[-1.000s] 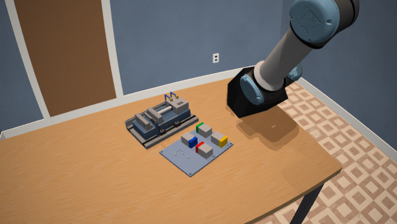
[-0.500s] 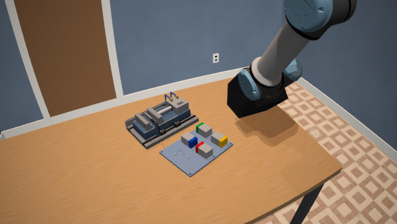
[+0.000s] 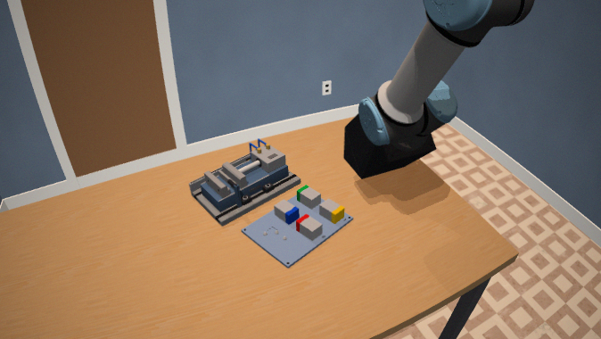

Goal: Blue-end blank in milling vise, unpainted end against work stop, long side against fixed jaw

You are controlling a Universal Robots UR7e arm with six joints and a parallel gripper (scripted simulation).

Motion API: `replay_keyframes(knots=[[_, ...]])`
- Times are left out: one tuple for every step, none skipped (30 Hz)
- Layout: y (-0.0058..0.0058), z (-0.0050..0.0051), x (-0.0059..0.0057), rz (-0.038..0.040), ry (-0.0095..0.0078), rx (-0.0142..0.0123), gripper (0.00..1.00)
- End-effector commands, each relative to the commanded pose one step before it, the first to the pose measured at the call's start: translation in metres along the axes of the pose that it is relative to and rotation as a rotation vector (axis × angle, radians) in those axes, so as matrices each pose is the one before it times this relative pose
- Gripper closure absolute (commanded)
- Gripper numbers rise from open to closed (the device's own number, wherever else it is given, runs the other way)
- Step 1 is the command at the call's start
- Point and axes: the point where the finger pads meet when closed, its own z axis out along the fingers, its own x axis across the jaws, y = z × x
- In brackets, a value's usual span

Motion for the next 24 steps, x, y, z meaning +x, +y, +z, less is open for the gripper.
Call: replay_keyframes(knots=[[0.0013, -0.0025, -0.00487, -0.00038, 0.00005, -0.00079, 0.0], [0.0, 0.0, 0.0, 0.0, 0.0, 0.0, 0.0], [0.0, 0.0, 0.0, 0.0, 0.0, 0.0, 0.0], [0.0, 0.0, 0.0, 0.0, 0.0, 0.0, 0.0], [0.0, 0.0, 0.0, 0.0, 0.0, 0.0, 0.0], [0.0, 0.0, 0.0, 0.0, 0.0, 0.0, 0.0], [0.0, 0.0, 0.0, 0.0, 0.0, 0.0, 0.0], [0.00208, -0.00402, -0.01091, 0.00006, 0.00002, 0.00001, 0.0], [0.00211, -0.00412, -0.01107, -0.00001, -0.00003, -0.00001, 0.0], [0.00211, -0.00412, -0.01107, -0.00001, -0.00003, -0.00001, 0.0], [0.00211, -0.00412, -0.01107, -0.00001, -0.00003, -0.00001, 0.0], [0.00211, -0.00412, -0.01107, -0.00001, -0.00003, -0.00001, 0.0], [0.0, 0.0, 0.0, 0.0, 0.0, 0.0, 0.0], [0.0, 0.0, 0.0, 0.0, 0.0, 0.0, 0.0], [0.0, 0.0, 0.0, 0.0, 0.0, 0.0, 0.0], [0.0, 0.0, 0.0, 0.0, 0.0, 0.0, 0.0], [0.0, 0.0, 0.0, 0.0, 0.0, 0.0, 0.0], [0.0, 0.0, 0.0, 0.0, 0.0, 0.0, 0.0], [0.0, 0.0, 0.0, 0.0, 0.0, 0.0, 0.0], [0.0, 0.0, 0.0, 0.0, 0.0, 0.0, 0.0], [0.0, 0.0, 0.0, 0.0, 0.0, 0.0, 0.0], [0.0, 0.0, 0.0, 0.0, 0.0, 0.0, 0.0], [0.0, 0.0, 0.0, 0.0, 0.0, 0.0, 0.0], [0.0, 0.0, 0.0, 0.0, 0.0, 0.0, 0.0]])
